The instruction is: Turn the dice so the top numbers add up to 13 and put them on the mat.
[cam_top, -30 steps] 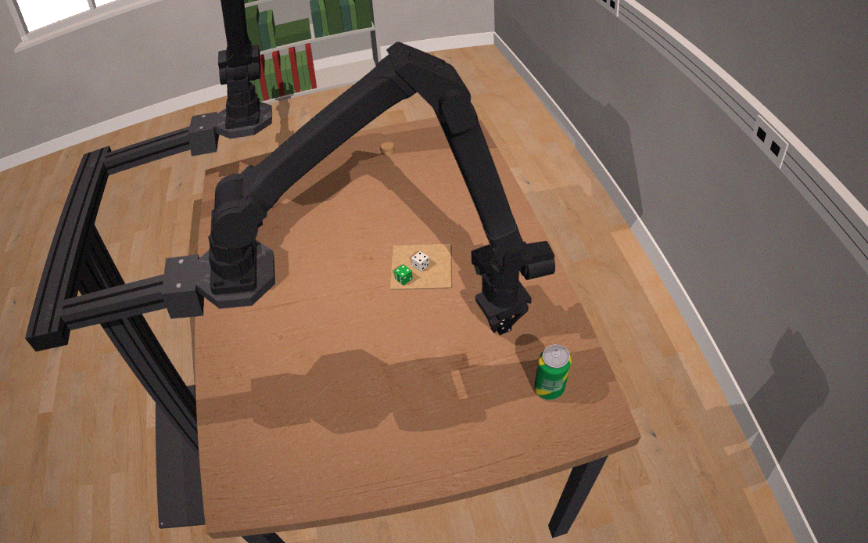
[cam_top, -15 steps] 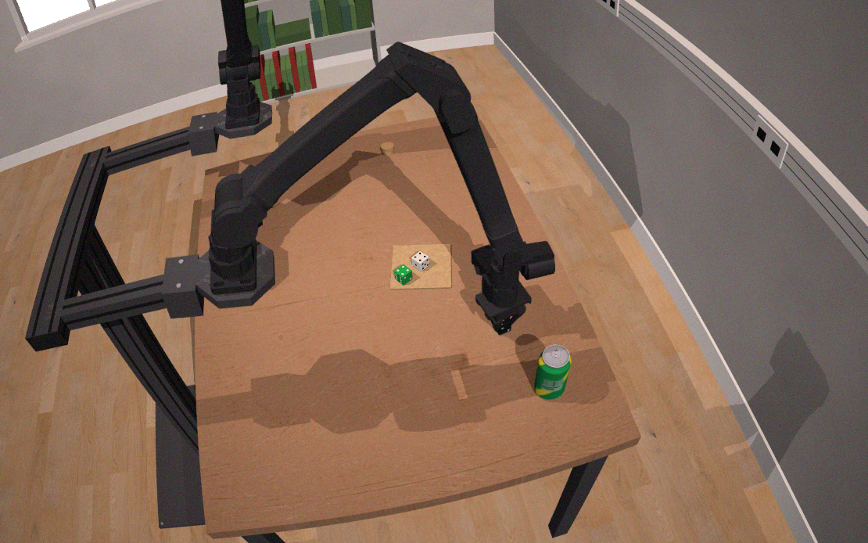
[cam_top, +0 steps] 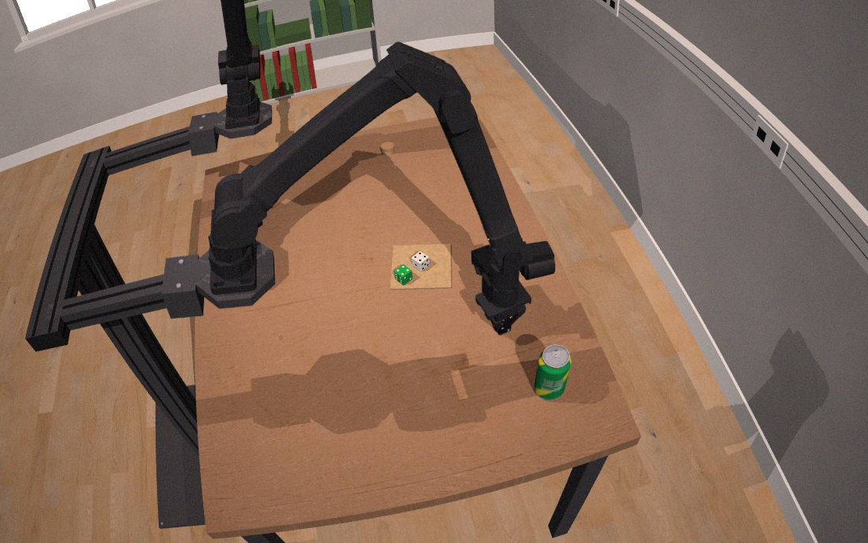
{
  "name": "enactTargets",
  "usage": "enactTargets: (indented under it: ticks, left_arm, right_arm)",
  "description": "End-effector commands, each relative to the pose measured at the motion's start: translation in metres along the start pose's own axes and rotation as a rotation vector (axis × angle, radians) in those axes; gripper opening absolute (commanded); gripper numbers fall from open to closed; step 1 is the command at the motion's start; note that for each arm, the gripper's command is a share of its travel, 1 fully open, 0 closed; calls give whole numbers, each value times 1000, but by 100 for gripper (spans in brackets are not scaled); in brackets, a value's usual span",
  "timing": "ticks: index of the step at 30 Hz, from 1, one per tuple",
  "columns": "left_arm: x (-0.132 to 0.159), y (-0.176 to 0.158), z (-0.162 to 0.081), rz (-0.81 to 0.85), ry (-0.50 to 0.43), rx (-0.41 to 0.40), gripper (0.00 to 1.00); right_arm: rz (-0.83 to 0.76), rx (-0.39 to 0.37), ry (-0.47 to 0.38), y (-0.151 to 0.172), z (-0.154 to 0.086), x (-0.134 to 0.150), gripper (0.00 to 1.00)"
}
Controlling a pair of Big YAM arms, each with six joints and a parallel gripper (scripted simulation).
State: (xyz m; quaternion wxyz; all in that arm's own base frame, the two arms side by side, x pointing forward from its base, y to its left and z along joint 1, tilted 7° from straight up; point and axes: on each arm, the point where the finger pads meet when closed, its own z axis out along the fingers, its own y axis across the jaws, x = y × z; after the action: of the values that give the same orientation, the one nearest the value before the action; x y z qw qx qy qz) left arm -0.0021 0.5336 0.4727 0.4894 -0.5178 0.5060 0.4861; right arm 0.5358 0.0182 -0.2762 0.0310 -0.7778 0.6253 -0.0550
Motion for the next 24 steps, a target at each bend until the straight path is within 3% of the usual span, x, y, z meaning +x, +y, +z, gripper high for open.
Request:
enactTargets:
  ticks: [1,8,10,24]
  left_arm:
    - [-38,2,2,15,-67,-1,100]
    - [-38,2,2,15,-67,-1,100]
    - [-38,2,2,15,-67,-1,100]
    - [-38,2,2,15,-67,-1,100]
  right_arm:
    - [-1,12,1,-5,8,5,26]
    - [-1,-9,-3,5,8,3,26]
    - [-1,6,0,-3,-16,4,26]
    - [0,12,0,-6,-95,-3,26]
